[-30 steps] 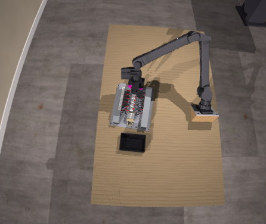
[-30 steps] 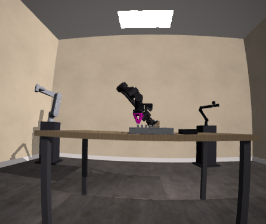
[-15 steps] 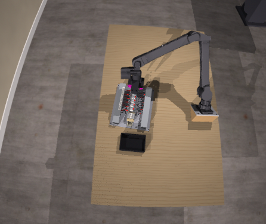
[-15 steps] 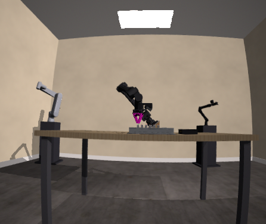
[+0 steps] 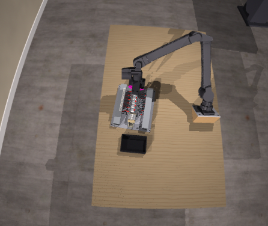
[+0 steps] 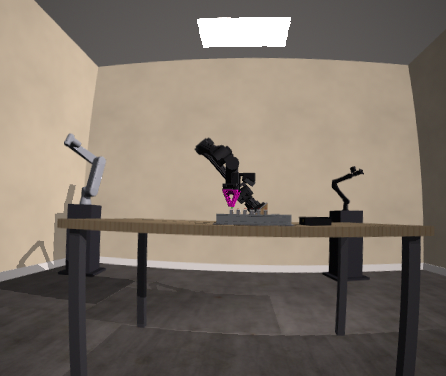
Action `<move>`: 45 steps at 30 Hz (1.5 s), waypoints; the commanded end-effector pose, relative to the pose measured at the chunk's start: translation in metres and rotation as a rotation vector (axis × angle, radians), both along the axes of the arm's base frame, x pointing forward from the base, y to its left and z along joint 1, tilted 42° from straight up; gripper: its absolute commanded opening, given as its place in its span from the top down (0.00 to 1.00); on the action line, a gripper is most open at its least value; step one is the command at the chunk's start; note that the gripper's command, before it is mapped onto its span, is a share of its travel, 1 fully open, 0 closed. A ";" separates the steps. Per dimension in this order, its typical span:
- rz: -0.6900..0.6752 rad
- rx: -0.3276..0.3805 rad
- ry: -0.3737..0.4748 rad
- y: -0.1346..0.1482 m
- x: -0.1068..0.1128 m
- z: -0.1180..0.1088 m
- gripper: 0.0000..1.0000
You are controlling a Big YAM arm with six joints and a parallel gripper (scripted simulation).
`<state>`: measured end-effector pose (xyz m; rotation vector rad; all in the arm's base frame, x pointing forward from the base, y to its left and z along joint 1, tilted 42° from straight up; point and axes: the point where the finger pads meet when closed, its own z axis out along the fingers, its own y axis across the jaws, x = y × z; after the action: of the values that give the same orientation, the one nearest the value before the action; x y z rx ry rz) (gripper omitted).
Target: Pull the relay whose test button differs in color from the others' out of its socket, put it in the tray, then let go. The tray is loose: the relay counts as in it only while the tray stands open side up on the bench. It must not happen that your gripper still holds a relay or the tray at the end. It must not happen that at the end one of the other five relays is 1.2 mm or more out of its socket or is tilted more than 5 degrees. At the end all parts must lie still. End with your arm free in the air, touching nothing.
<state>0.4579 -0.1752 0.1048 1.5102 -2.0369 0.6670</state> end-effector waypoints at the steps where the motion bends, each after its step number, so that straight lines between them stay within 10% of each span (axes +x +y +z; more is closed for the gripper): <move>1: 0.027 -0.003 -0.022 0.010 0.014 0.011 0.41; 45: 0.005 0.000 0.002 -0.011 0.001 -0.012 0.41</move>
<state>0.4568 -0.1777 0.0970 1.5209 -2.0298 0.6676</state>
